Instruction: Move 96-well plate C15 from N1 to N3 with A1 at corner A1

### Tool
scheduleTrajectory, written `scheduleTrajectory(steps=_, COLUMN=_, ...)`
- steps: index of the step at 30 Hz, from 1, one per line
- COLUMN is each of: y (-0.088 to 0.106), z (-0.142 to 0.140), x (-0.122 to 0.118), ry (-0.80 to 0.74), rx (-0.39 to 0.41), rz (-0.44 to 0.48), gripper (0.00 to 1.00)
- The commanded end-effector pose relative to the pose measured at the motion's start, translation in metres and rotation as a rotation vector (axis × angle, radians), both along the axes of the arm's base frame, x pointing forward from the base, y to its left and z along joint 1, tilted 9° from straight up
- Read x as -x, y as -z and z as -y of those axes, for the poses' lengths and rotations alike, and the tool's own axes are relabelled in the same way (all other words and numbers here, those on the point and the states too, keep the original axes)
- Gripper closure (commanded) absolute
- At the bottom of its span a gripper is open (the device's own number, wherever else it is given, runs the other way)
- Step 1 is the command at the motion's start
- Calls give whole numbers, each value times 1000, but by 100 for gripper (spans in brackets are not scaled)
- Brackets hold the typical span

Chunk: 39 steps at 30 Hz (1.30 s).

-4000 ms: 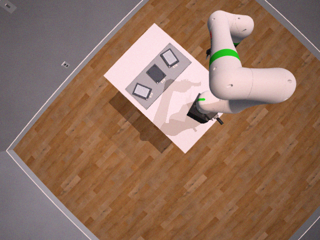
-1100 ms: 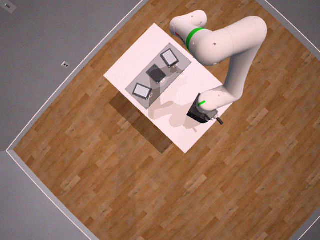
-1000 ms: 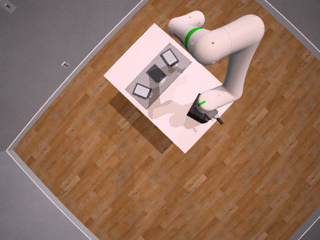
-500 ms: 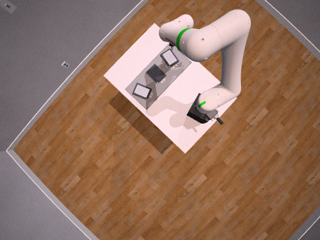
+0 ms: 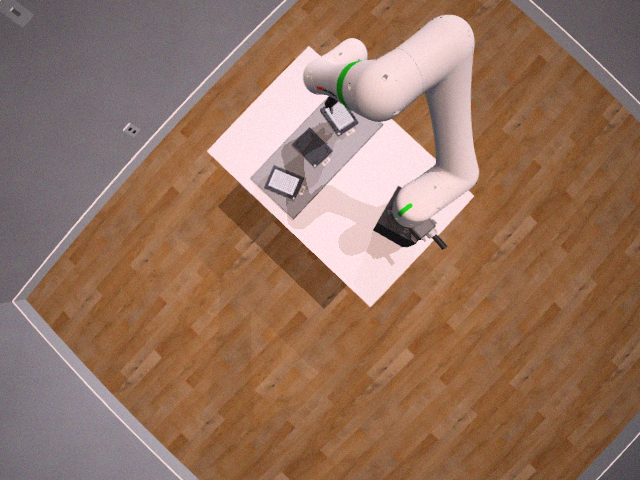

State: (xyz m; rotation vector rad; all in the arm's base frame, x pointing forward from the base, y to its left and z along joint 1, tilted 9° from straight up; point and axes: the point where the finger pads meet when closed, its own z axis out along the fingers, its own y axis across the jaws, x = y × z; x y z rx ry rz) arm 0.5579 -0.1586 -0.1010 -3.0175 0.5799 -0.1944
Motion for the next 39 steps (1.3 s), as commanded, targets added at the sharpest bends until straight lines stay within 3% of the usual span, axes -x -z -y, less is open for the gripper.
scheduleTrajectory(steps=1, y=8, z=-12, x=-11, ry=-147, rx=6, rz=12, gripper=0)
scheduleTrajectory(steps=5, y=14, z=-22, x=-18, ry=-244, rx=20, rz=19, gripper=0)
scheduleTrajectory(steps=11, y=15, z=-24, x=-20, ry=-267, rx=23, rz=20, gripper=0)
scheduleTrajectory(steps=12, y=15, z=-24, x=-20, ry=-267, rx=23, rz=20, gripper=100)
scheduleTrajectory(steps=39, y=15, z=-24, x=-20, ry=-267, rx=23, rz=20, gripper=100)
